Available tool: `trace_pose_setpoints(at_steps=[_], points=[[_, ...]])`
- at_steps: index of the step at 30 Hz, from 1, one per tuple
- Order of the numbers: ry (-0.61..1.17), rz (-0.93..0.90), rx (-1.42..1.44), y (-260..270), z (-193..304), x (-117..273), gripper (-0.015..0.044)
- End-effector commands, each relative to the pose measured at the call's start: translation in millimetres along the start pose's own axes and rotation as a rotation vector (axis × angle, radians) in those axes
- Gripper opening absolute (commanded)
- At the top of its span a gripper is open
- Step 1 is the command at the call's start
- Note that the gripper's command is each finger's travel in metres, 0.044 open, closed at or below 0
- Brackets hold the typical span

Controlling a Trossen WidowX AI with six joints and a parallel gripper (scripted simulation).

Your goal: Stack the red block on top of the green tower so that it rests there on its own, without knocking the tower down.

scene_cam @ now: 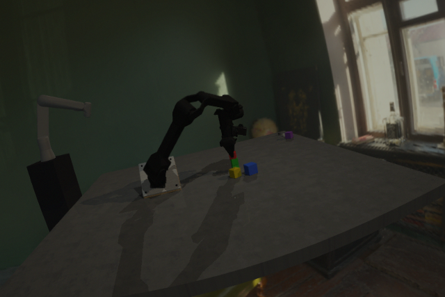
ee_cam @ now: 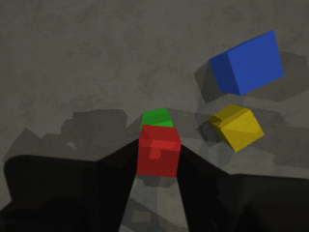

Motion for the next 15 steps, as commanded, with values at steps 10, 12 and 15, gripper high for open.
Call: trace_pose_setpoints(at_steps=[10,12,15], points=[[0.0,0.0,0.001,0.0,-0.1,0.5,0.0236],[0.0,0.0,0.001,0.0,-0.1,0.5,0.0289],[0.0,0.0,0.001,0.0,-0.1,0.5,0.0367]])
Point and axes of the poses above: the point midway between the two fingers, 35 mm back from their tips, its own x axis back along the fingers, its own y axis across the jaws, z = x × y, the point moved 4 cm from there along x, back along the fingers, and after that the axes turned 7 degrees about x, right-handed, at the moved point
